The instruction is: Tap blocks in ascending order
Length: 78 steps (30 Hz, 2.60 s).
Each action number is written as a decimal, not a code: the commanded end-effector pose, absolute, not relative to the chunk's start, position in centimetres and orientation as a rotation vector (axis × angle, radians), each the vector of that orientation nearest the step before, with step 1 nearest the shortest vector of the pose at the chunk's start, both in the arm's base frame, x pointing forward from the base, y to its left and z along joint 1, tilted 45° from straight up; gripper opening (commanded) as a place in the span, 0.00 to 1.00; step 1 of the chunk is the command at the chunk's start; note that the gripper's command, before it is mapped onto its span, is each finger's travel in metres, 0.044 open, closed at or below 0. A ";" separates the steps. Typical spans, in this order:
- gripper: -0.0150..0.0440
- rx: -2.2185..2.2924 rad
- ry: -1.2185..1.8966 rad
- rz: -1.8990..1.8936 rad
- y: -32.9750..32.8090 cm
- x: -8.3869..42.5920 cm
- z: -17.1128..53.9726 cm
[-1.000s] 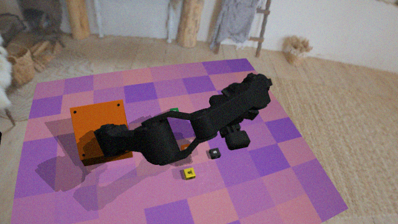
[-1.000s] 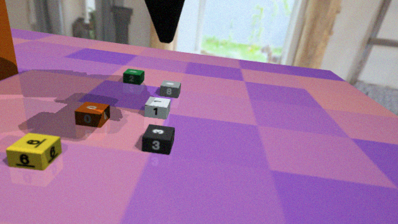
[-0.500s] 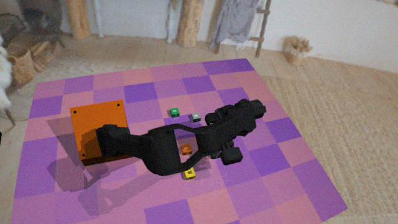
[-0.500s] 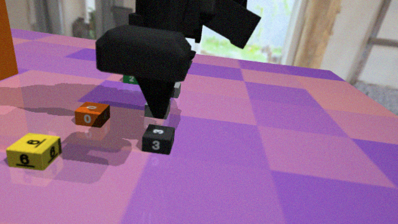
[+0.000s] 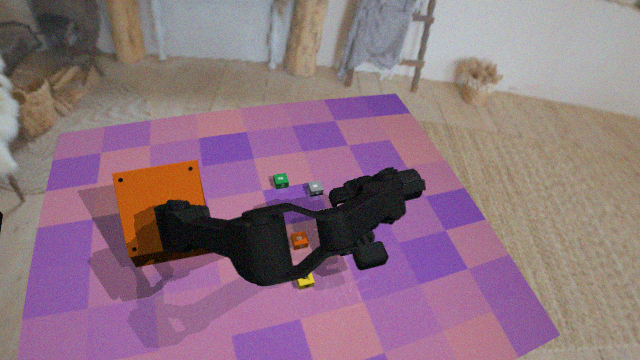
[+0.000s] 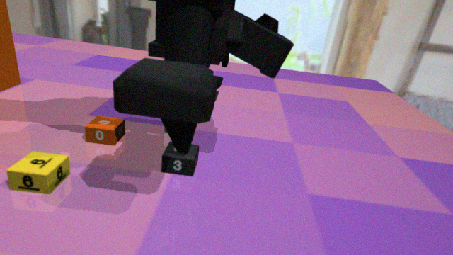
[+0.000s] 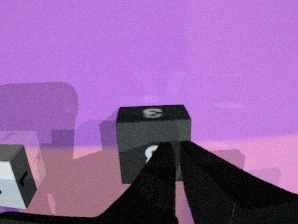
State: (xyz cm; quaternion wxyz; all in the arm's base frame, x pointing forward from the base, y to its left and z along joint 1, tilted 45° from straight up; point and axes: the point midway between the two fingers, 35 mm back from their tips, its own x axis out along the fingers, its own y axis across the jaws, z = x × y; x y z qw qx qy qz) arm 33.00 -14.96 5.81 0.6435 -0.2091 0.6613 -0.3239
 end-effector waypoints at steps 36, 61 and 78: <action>0.29 -0.486 1.521 -0.735 -8.6 23.9 15.3; 0.29 -0.488 1.520 -0.738 -15.3 21.3 8.6; 0.29 -0.487 1.514 -0.738 -15.7 21.3 8.3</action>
